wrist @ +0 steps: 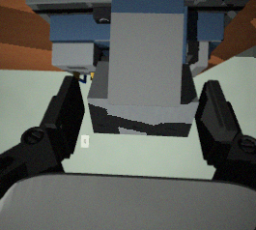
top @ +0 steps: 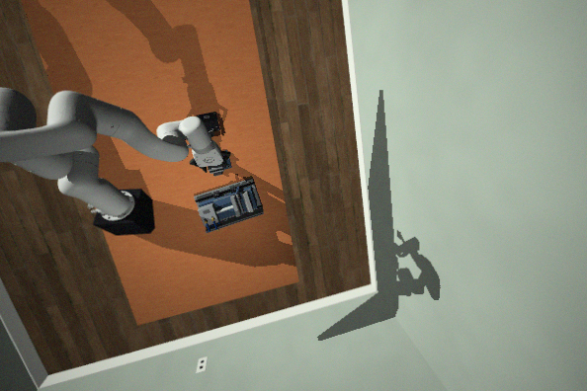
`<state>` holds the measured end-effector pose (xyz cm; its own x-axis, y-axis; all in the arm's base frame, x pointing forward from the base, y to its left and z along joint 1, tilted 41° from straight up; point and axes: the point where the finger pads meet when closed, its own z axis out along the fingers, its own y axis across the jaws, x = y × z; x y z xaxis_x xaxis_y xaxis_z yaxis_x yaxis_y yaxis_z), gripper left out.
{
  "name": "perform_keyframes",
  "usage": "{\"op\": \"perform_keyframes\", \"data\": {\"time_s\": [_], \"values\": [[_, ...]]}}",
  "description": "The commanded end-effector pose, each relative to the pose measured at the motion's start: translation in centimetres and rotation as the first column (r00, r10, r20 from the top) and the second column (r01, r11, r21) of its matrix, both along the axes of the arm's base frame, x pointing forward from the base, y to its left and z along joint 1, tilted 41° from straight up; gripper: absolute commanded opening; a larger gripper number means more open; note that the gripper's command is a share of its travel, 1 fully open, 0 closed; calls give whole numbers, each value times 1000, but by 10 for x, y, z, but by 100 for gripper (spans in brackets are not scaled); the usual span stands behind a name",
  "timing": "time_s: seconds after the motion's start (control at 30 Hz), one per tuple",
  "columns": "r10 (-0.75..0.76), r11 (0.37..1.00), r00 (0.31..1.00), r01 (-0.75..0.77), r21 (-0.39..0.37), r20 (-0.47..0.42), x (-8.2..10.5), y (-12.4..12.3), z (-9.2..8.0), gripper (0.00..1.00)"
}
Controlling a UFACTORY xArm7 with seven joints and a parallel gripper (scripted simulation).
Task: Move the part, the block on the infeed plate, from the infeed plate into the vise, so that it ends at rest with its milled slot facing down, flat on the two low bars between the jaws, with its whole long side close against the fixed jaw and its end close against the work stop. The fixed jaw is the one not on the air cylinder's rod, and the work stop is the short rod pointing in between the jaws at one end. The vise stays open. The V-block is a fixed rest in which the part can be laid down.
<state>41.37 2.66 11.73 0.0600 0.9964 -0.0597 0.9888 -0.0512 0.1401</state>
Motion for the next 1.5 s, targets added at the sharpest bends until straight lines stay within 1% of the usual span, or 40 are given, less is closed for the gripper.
{"op": "perform_keyframes", "data": {"time_s": [0.0, 1.4, 1.43, 1.47], "values": [[-4, 1000, 1000, 4, -7, 2, 1, -1, 1, 89], [-6, 1000, 1000, 6, -22, 2, 1, -1, 1, 89], [-6, 1000, 1000, 6, -22, 2, 1, -1, 1, 0], [-6, 1000, 1000, 6, -22, 2, 1, -1, 1, 0]]}}
